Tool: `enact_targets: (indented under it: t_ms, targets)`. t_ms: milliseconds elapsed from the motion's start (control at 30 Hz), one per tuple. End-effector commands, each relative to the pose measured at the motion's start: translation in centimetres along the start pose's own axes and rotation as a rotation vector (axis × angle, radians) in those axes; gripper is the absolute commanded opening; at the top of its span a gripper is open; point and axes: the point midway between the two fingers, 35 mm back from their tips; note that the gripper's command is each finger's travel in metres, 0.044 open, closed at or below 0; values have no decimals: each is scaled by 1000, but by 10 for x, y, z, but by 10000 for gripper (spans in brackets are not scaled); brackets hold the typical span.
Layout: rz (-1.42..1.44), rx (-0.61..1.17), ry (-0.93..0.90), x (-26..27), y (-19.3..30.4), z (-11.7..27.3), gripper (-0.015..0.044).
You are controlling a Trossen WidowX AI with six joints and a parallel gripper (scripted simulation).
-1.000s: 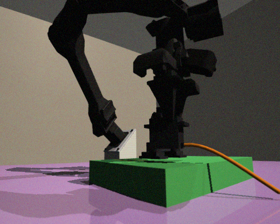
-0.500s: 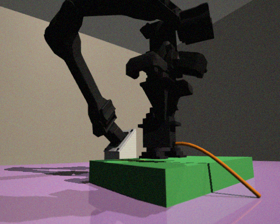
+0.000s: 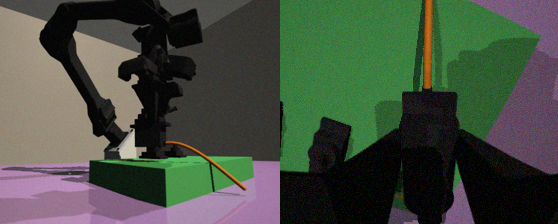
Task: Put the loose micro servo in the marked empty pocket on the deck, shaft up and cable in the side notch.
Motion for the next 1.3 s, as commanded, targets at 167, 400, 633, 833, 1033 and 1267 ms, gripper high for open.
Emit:
enact_targets:
  t_ms: [167, 400, 633, 833, 1033, 1267]
  targets:
    - [262, 3, 1, 0, 2, 0, 0]
    - [505, 3, 1, 0, 2, 0, 0]
    - [749, 3, 1, 0, 1, 0, 0]
    - [957, 3, 1, 0, 2, 0, 0]
    - [1166, 3, 0, 0, 2, 0, 0]
    - [1407, 3, 0, 0, 2, 0, 0]
Point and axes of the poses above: the point midway between the two fingers, 35 mm back from their tips, its own z axis back along the fingers, its own x axis across the jaws, y = z × x, and after that the axes turned 12 degrees about z, right-handed
